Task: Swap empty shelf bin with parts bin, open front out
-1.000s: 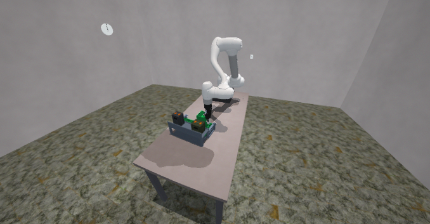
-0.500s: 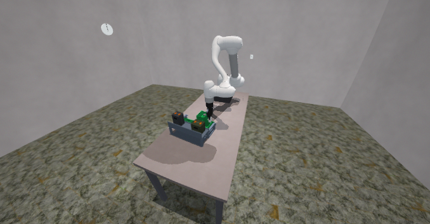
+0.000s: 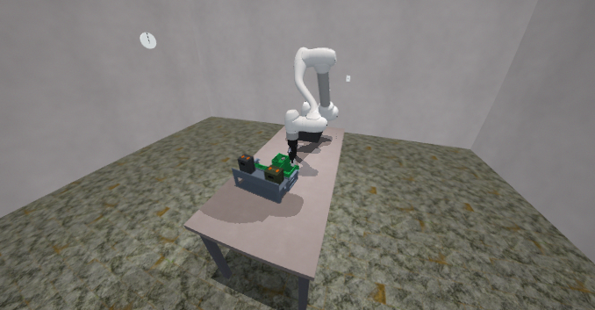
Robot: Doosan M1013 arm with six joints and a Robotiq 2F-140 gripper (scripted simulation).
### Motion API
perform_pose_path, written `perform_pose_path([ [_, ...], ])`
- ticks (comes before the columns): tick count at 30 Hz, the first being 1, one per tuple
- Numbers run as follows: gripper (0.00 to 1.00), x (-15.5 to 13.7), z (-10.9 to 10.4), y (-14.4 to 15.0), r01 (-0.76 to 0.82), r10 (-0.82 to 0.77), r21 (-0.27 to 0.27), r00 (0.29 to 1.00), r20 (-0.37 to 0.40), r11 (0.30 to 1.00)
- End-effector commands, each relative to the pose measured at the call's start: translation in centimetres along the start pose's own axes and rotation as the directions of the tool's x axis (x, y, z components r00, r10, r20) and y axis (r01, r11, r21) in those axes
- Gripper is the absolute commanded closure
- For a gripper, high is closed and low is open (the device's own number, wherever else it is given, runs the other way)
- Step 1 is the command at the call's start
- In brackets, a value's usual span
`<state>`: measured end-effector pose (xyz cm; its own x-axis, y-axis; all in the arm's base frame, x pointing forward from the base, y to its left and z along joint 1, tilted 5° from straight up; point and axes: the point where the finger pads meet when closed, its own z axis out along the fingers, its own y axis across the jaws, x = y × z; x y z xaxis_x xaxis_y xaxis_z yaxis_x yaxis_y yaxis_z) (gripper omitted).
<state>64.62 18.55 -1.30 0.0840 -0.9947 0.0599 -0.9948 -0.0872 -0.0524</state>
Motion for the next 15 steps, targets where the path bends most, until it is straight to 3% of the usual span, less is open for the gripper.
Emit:
perform_pose_path([
  [1, 0.90, -0.1, 0.0, 0.7, 0.000, 0.000, 0.007, 1.000, -0.001, 1.000],
  [15, 0.90, -0.1, 0.0, 4.1, 0.000, 0.000, 0.007, 1.000, -0.001, 1.000],
])
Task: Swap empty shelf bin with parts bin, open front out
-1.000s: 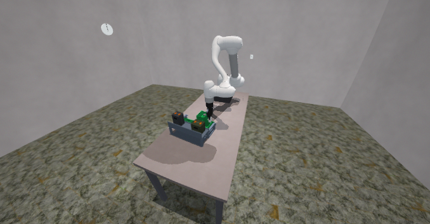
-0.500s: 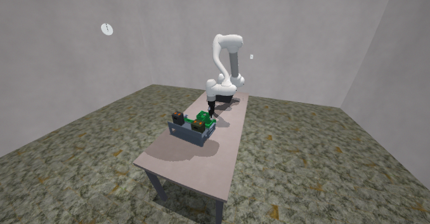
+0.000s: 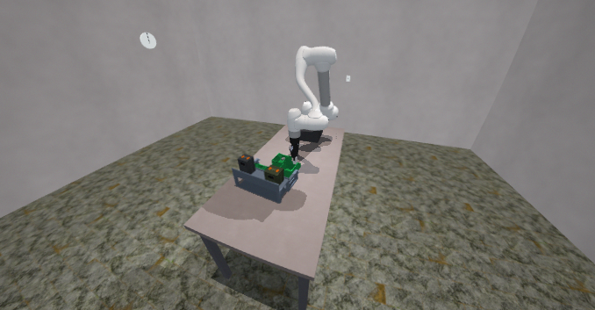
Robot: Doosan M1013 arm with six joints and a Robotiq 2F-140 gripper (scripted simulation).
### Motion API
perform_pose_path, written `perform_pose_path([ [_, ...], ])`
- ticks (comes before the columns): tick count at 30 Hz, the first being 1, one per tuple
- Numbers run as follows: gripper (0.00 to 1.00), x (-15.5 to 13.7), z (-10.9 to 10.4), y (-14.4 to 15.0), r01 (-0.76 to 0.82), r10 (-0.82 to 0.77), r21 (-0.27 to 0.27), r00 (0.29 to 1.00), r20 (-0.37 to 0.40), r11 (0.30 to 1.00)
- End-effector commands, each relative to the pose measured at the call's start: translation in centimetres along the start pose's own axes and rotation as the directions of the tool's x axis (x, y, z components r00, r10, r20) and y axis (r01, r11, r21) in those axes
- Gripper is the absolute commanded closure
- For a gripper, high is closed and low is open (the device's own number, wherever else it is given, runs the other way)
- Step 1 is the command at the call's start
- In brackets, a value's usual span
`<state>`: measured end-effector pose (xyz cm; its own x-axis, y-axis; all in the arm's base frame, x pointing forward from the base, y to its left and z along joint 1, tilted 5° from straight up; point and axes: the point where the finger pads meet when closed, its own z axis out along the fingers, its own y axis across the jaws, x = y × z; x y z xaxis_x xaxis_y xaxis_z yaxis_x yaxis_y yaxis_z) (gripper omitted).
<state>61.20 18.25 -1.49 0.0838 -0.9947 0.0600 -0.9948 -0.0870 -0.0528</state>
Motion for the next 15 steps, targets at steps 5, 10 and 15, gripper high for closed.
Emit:
perform_pose_path([
  [5, 0.90, -0.1, 0.0, 1.2, 0.001, -0.001, 0.006, 1.000, -0.001, 1.000],
  [10, 0.90, -0.1, 0.0, 1.8, 0.001, -0.001, 0.006, 1.000, -0.001, 1.000],
  [15, 0.90, -0.1, 0.0, 2.2, 0.001, -0.001, 0.006, 1.000, -0.001, 1.000],
])
